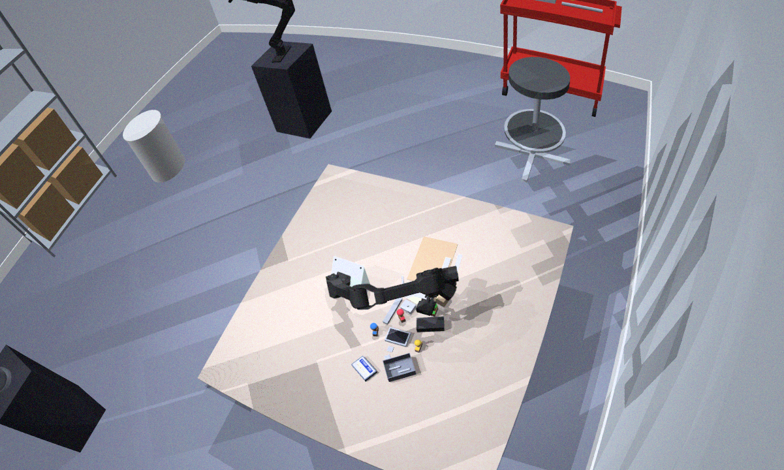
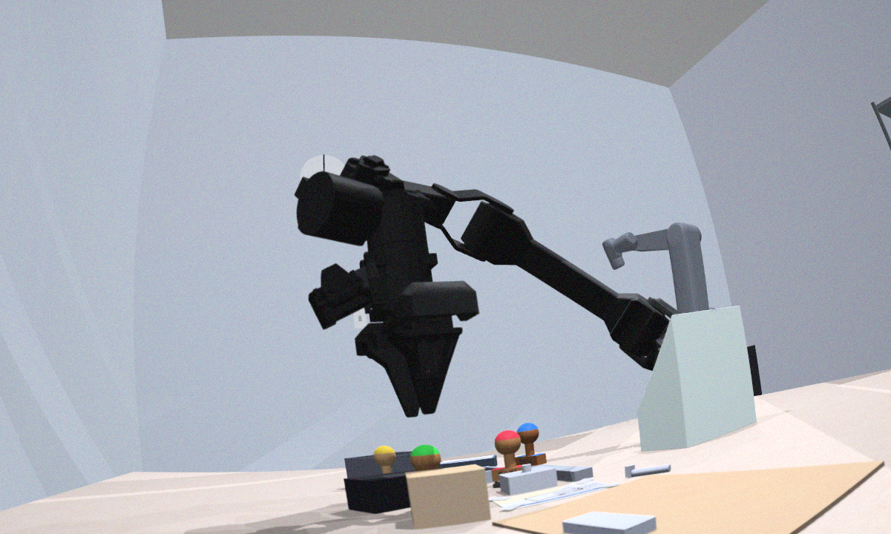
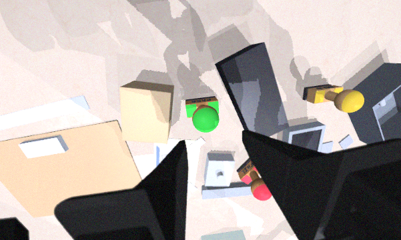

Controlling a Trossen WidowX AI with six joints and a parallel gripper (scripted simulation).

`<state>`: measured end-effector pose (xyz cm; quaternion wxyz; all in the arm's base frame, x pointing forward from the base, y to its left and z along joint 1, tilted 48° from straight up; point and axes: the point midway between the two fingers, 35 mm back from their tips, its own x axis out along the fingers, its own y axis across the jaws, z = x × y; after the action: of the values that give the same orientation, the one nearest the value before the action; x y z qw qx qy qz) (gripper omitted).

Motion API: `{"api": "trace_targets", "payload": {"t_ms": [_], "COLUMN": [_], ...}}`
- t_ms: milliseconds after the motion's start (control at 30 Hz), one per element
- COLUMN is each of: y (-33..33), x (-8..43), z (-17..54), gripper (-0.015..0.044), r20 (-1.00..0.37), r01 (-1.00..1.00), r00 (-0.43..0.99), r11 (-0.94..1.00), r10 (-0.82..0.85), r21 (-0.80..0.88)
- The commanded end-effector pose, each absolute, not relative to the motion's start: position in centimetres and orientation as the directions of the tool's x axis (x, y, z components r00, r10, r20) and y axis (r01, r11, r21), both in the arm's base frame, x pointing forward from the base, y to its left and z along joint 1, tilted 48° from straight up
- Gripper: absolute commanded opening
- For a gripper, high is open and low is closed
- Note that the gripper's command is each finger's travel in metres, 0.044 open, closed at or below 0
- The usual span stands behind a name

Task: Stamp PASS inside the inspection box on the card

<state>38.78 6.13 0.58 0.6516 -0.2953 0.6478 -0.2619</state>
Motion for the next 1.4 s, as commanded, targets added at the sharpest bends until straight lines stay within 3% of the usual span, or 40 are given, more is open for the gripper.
{"api": "trace_targets", "payload": {"t_ms": [0, 1367], "y": [6.2, 1.8], "x": [38.8, 39.1], "z": [0.5, -3.8], "gripper": [0.0221, 0.0221], "r20": [-0.677, -0.677], "r01": [-0.007, -0.007], "r00": [0.03, 0.031], "r11": [0.678, 0.677], "r10": [-0.735, -0.736], "r21": [-0.735, -0.736]}}
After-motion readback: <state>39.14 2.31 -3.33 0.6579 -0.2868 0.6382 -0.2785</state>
